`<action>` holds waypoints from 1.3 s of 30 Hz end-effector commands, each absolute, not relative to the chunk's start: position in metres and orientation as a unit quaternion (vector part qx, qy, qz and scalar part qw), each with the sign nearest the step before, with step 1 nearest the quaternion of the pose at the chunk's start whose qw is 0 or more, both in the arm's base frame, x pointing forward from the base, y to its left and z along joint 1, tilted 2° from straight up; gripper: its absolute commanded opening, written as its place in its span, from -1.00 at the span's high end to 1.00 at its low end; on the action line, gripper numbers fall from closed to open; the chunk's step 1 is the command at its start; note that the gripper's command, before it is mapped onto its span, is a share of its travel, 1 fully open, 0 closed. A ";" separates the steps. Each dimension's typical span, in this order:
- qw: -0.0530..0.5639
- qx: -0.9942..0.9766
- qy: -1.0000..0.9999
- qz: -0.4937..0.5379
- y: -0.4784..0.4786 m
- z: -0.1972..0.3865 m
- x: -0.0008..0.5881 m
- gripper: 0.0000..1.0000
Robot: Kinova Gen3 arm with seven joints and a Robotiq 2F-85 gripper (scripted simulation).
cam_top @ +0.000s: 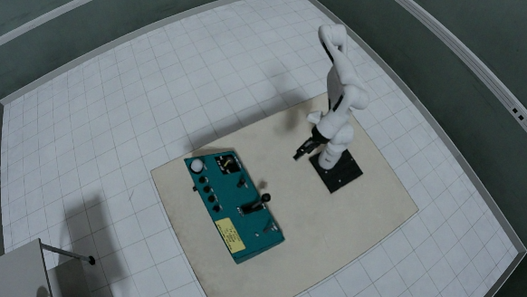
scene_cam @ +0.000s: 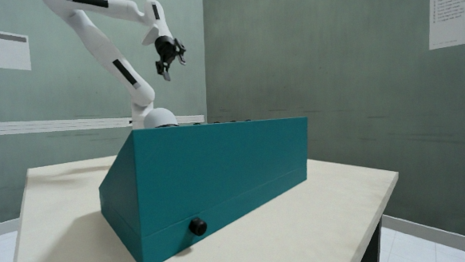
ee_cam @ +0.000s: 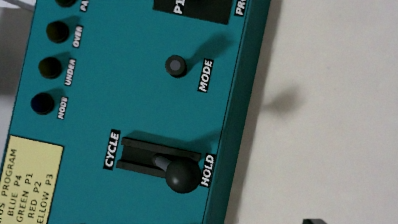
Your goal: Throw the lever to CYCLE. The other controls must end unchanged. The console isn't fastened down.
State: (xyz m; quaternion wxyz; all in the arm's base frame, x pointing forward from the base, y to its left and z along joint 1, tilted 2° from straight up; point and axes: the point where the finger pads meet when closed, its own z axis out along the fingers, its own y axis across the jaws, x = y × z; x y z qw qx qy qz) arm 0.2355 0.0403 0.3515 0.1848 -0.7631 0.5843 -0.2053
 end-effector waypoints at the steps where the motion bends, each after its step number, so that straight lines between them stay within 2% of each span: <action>1: 0.193 -0.733 0.622 -0.195 0.049 0.346 0.241 -1.00; 39: 0.235 -0.440 0.863 -0.085 0.089 0.294 0.297 -1.00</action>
